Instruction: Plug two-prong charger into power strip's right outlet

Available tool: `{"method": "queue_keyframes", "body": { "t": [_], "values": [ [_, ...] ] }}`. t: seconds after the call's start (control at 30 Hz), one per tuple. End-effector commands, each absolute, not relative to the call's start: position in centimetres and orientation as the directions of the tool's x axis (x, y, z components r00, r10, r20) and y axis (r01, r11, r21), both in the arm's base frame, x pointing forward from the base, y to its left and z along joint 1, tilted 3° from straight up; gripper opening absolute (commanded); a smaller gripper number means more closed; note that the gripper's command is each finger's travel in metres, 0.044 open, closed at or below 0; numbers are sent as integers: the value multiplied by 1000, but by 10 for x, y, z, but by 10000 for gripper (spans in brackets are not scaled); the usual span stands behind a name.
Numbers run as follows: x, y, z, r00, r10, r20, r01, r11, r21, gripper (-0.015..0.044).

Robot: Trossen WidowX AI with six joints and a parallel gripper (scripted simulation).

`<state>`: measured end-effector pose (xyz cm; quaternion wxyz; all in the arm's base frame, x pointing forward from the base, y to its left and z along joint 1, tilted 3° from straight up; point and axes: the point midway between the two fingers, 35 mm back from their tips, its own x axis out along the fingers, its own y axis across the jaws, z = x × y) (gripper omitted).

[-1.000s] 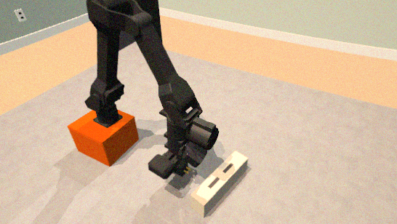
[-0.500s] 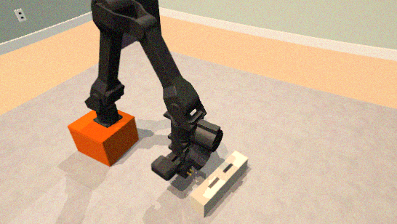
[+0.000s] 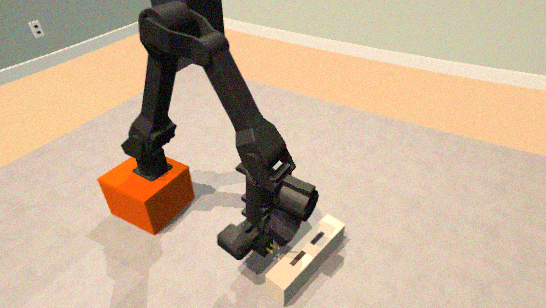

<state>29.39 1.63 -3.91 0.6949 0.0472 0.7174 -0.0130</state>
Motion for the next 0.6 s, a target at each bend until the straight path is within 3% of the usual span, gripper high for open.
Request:
{"method": "queue_keyframes", "body": {
  "t": [0.0, 0.57],
  "values": [
    [300, 16, -39, -28, 53, -998, 101, 994, 50, 0],
    [318, 17, -40, -27, 55, -998, 133, 990, 51, 0]
  ]
}}
